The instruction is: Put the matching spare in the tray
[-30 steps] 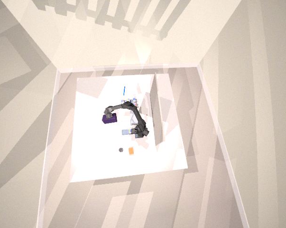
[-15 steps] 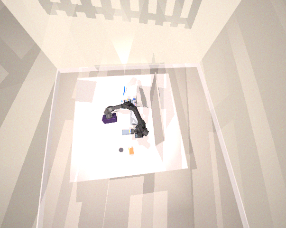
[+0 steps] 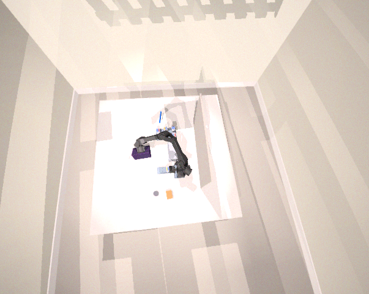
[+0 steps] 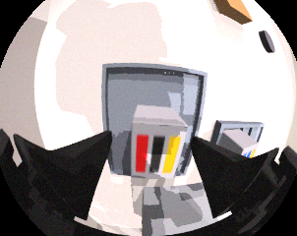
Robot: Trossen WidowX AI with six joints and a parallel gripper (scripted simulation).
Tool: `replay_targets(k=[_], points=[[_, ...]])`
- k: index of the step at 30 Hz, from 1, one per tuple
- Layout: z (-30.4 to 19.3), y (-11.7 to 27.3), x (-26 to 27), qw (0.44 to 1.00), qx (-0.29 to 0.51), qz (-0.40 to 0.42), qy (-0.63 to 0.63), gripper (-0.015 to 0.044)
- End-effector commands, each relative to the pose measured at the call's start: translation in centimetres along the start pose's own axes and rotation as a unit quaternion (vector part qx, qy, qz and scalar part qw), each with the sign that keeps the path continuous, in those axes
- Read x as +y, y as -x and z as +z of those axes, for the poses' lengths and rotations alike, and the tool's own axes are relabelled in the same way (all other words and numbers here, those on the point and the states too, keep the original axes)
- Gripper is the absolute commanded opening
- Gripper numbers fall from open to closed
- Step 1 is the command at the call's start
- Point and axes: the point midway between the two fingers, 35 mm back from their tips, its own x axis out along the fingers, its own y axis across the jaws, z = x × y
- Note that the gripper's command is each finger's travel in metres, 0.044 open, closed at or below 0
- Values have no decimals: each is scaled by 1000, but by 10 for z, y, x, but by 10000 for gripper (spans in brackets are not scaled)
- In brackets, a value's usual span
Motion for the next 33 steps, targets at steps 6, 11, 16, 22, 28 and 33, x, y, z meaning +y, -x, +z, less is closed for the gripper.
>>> replay_targets(k=[6, 11, 16, 22, 28, 33], points=[[3, 63, 3, 1000, -2, 1, -2, 440], [1, 109, -2, 1000, -1, 0, -4, 440], [1, 109, -2, 1000, -1, 0, -4, 440], [2, 104, 1, 1000, -2, 7, -6, 440], [2, 104, 1, 1000, -2, 7, -6, 440], [2, 104, 1, 1000, -2, 7, -6, 440]])
